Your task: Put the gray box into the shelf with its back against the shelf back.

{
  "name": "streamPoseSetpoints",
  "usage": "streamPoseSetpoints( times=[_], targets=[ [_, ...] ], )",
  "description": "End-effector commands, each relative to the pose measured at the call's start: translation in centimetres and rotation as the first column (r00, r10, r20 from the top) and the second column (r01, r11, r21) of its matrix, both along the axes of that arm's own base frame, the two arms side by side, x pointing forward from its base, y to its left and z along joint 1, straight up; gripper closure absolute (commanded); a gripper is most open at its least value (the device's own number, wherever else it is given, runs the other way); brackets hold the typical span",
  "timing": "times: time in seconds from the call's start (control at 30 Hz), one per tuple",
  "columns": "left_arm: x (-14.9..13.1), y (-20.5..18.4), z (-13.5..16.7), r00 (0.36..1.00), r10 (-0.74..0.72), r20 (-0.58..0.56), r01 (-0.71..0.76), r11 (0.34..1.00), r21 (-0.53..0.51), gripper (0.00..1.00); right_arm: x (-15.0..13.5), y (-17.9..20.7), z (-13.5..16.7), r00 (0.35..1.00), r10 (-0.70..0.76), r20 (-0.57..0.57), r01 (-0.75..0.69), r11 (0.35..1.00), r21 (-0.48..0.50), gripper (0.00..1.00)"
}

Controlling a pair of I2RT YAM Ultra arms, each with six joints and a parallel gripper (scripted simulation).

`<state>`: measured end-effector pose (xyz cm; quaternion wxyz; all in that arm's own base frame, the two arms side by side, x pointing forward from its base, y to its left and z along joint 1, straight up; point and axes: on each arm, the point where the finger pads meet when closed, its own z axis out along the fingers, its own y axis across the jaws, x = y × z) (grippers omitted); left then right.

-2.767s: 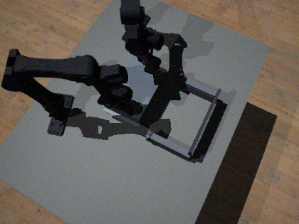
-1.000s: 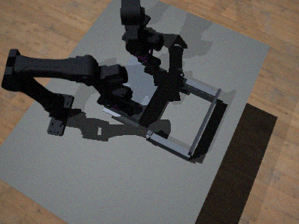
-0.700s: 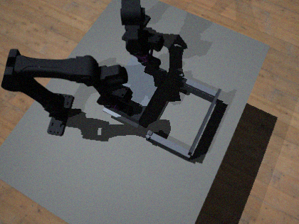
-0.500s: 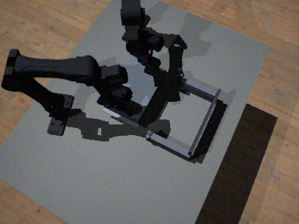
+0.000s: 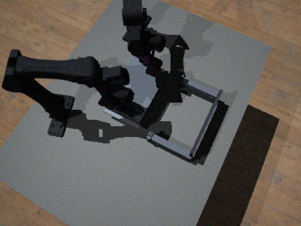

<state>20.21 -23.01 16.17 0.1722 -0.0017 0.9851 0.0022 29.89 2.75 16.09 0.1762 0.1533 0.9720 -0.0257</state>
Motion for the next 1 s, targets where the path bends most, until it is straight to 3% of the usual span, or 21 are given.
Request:
streamPoseSetpoints(
  times=[0.0,0.07,0.2,0.23,0.3,0.43,0.47,0.97],
  targets=[
    [2.1,-0.5,3.0,0.993,0.020,0.113,-0.012,0.997,-0.071,0.85,2.4,-0.7,3.4,0.990,-0.009,0.139,0.011,1.000,-0.015,0.85],
    [2.6,-0.7,2.2,0.995,0.018,0.100,-0.013,0.999,-0.052,0.85,2.8,-0.9,2.5,0.994,-0.003,0.107,0.007,1.000,-0.030,0.85],
    [3.0,-0.7,3.2,0.993,0.016,0.121,-0.008,0.997,-0.071,0.85,3.1,-1.1,4.0,0.988,0.002,0.152,0.003,0.999,-0.032,0.85],
    [3.2,-0.7,3.4,0.992,0.018,0.126,-0.008,0.997,-0.075,0.85,3.3,-1.2,2.6,0.994,0.004,0.107,0.001,0.999,-0.041,0.85],
    [3.6,-0.8,2.0,0.995,0.013,0.103,-0.010,0.999,-0.033,0.85,3.6,-1.3,3.2,0.992,0.002,0.127,0.003,0.999,-0.039,0.85],
    [4.0,-0.5,3.5,0.992,0.018,0.127,-0.010,0.998,-0.066,0.85,4.2,-1.5,3.5,0.991,0.004,0.134,0.001,0.999,-0.037,0.85],
    [4.3,-0.7,2.2,0.995,0.015,0.103,-0.012,0.999,-0.032,0.85,4.3,-1.5,3.5,0.991,0.003,0.133,0.002,0.999,-0.037,0.85],
    [6.7,-0.6,3.1,0.992,0.019,0.123,-0.012,0.998,-0.054,0.85,6.6,-2.3,3.7,0.990,0.004,0.139,0.001,0.999,-0.038,0.85]
  ],
)
